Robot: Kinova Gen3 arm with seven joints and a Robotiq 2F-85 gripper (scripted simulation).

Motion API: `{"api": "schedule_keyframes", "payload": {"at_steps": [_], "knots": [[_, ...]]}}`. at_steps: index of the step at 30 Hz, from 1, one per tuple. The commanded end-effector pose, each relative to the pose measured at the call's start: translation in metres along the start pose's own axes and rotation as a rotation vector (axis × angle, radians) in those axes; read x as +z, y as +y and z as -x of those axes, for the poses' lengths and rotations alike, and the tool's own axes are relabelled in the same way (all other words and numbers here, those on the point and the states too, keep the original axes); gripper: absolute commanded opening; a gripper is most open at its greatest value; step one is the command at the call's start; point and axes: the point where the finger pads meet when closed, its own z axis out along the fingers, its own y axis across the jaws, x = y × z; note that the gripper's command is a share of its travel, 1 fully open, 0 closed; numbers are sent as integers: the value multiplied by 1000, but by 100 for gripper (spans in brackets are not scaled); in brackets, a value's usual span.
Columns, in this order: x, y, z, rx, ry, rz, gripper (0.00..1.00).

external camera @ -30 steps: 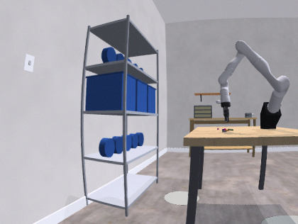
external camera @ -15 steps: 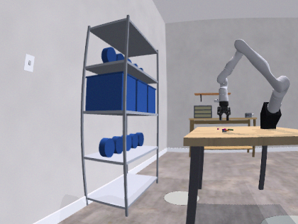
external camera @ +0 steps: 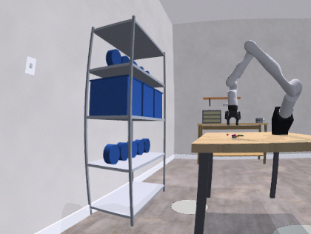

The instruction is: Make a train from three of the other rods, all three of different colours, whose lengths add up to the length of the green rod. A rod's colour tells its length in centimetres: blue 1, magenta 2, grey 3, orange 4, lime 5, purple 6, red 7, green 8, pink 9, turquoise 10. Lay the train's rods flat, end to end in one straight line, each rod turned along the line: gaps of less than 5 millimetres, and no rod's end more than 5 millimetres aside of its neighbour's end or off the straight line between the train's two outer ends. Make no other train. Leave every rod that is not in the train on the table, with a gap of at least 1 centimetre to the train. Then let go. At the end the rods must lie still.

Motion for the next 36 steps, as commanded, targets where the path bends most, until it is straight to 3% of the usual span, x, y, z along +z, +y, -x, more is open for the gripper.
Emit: {"api": "schedule_keyframes", "payload": {"at_steps": [1,3,4,36], "knots": [[-1,0,-1,2,3,0,100],[-1,0,-1,2,3,0,100],[-1,0,-1,2,3,0,24],[-1,0,-1,2,3,0,24]]}}
